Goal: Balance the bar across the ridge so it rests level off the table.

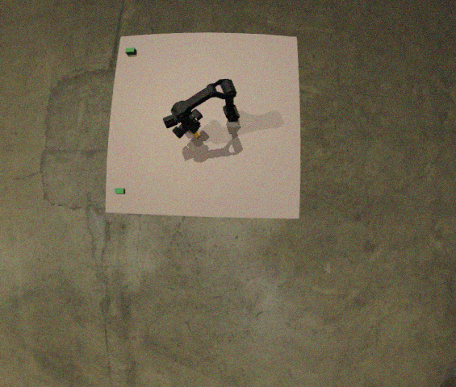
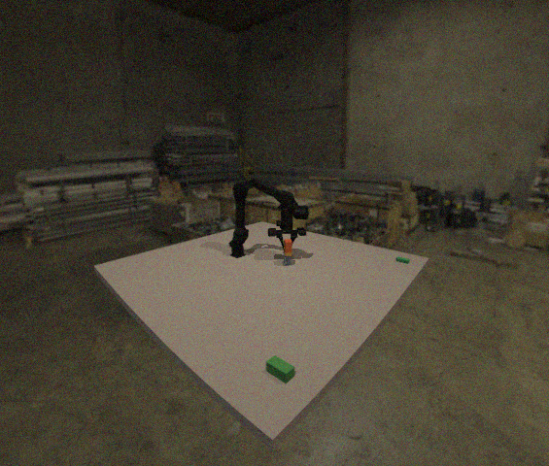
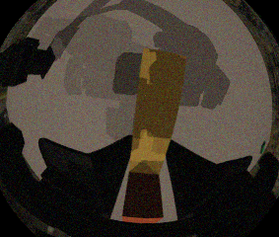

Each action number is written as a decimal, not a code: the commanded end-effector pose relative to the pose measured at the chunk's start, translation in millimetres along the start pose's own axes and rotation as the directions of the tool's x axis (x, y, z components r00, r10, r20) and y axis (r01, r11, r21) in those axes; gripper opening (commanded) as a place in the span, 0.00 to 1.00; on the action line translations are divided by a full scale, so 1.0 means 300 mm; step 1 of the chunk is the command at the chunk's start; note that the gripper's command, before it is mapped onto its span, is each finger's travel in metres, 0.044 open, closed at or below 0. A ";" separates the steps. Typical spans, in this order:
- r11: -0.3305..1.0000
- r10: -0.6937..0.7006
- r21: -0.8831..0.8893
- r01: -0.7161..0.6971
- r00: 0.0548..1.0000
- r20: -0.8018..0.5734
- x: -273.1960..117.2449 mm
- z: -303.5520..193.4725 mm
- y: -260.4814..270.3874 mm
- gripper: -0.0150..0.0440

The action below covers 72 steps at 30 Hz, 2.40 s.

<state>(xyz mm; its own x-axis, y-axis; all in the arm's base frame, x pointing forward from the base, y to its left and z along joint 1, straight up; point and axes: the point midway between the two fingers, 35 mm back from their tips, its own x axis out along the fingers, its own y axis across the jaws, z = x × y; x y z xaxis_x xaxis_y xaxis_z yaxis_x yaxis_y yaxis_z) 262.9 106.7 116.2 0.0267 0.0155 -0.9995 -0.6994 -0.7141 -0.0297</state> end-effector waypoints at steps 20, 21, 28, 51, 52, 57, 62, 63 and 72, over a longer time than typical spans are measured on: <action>1.000 0.002 -0.005 -0.002 1.000 -0.004 0.005 -0.002 0.003 0.25; 1.000 0.002 -0.005 -0.002 1.000 -0.004 0.005 -0.002 0.003 0.25; 1.000 0.002 -0.005 -0.002 1.000 -0.004 0.007 -0.002 0.003 0.25; 1.000 0.002 -0.005 -0.002 1.000 -0.004 0.013 -0.002 0.003 0.25; 1.000 0.002 -0.005 -0.002 1.000 -0.004 0.014 -0.002 0.003 0.25; 1.000 0.002 -0.005 -0.002 1.000 -0.004 0.015 -0.002 0.003 0.25; 1.000 0.002 -0.005 -0.002 1.000 -0.004 0.017 -0.002 0.003 0.25; 1.000 0.002 -0.005 -0.002 1.000 -0.004 0.017 -0.002 0.003 0.25; 1.000 0.002 -0.005 -0.002 1.000 -0.004 0.019 -0.003 0.003 0.25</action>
<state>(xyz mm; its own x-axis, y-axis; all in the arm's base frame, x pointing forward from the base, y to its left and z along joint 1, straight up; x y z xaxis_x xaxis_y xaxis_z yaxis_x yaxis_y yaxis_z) 262.7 106.4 111.6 0.0274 0.0158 -0.9995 -0.6993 -0.7141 -0.0304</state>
